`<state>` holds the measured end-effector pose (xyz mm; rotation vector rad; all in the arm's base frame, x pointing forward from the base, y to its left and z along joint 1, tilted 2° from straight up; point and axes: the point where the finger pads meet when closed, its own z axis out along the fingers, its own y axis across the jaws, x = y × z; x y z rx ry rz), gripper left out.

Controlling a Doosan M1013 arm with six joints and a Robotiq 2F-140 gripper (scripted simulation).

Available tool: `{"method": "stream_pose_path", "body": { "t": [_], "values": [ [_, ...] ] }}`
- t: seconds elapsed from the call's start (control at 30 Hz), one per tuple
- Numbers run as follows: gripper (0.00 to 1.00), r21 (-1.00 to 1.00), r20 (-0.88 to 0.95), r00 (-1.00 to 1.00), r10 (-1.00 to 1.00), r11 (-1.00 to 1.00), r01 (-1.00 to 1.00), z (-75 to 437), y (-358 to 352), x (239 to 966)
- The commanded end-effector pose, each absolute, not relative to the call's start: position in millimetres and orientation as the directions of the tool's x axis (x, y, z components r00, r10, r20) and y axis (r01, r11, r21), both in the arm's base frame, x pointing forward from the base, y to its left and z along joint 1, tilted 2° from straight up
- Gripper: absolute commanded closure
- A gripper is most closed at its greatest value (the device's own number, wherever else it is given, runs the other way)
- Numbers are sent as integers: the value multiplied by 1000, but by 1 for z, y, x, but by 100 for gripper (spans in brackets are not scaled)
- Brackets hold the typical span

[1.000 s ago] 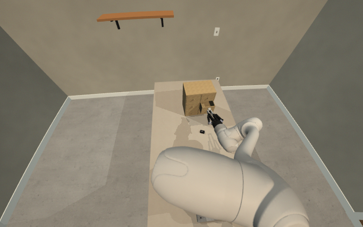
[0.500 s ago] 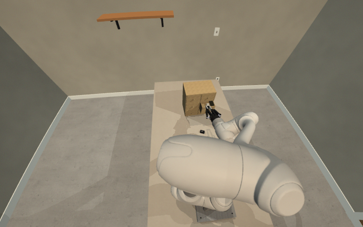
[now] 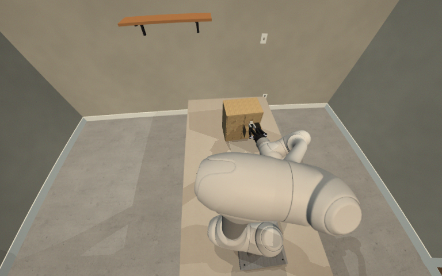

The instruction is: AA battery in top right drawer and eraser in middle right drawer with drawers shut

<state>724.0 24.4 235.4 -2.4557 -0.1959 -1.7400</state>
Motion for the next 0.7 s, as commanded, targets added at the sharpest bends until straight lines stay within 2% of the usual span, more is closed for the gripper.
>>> {"method": "stream_pose_path", "body": {
  "t": [0.0, 0.67],
  "values": [
    [89, -27, 944, 328, 33, -984, 177, 236, 26, 734],
    [89, -27, 944, 328, 33, -984, 177, 236, 28, 746]
  ]
}}
